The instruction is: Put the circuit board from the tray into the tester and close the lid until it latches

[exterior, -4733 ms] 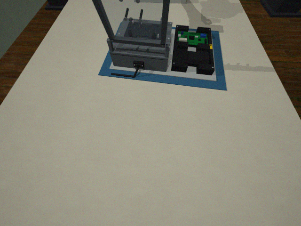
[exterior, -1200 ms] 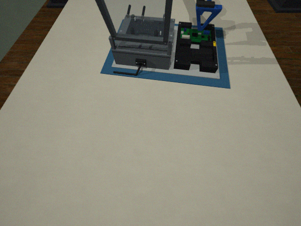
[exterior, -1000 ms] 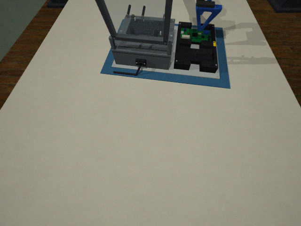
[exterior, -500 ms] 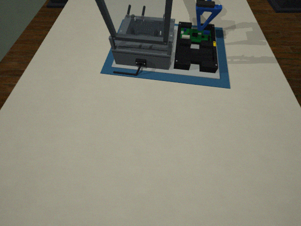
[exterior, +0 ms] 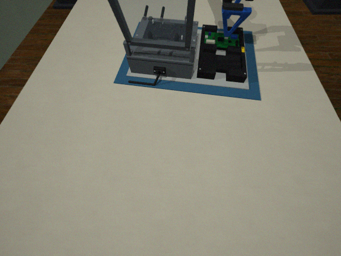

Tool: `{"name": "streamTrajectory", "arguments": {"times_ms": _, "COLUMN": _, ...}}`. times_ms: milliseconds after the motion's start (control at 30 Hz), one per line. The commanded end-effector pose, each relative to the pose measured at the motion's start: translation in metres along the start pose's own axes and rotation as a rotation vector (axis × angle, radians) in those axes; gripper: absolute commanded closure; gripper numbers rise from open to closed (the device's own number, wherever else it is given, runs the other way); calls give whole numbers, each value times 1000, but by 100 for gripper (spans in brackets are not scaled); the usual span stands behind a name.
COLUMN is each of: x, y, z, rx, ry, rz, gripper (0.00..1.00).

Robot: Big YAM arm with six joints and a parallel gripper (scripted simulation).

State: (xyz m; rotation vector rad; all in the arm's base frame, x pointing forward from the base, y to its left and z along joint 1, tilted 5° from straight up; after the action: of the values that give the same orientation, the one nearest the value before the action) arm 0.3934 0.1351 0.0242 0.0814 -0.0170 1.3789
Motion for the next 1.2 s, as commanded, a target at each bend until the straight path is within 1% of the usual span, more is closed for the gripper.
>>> {"name": "streamTrajectory", "arguments": {"times_ms": 0, "x": 5, "y": -1, "z": -4, "rx": -8, "ry": -6, "rz": 1, "gripper": 8}}
{"name": "streamTrajectory", "arguments": {"times_ms": 233, "x": 4, "y": 0, "z": -15, "rx": -3, "ry": -4, "rz": 3, "gripper": 8}}
{"name": "streamTrajectory", "arguments": {"times_ms": 467, "x": 5, "y": -3, "z": -17, "rx": -13, "ry": -10, "rz": 2, "gripper": 8}}
{"name": "streamTrajectory", "arguments": {"times_ms": 733, "x": 4, "y": -1, "z": -26, "rx": -4, "ry": -5, "rz": 1, "gripper": 8}}
{"name": "streamTrajectory", "arguments": {"times_ms": 833, "x": 4, "y": -1, "z": -25, "rx": -9, "ry": -7, "rz": 2, "gripper": 8}}
{"name": "streamTrajectory", "arguments": {"times_ms": 967, "x": 8, "y": -6, "z": -17, "rx": -27, "ry": -17, "rz": 4, "gripper": 8}}
{"name": "streamTrajectory", "arguments": {"times_ms": 1167, "x": 10, "y": -9, "z": -13, "rx": -37, "ry": -23, "rz": 6, "gripper": 8}}
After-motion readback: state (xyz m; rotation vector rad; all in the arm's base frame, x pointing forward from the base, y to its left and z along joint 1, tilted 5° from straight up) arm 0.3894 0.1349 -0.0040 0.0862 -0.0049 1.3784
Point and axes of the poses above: the point where the finger pads meet when closed, its own z axis back along the fingers, its own y axis across the jaws, x = y × z, the point moved 1 cm from there along z, back along the fingers, and after that the axes turned 3 degrees about -z, right-handed, at the moved point
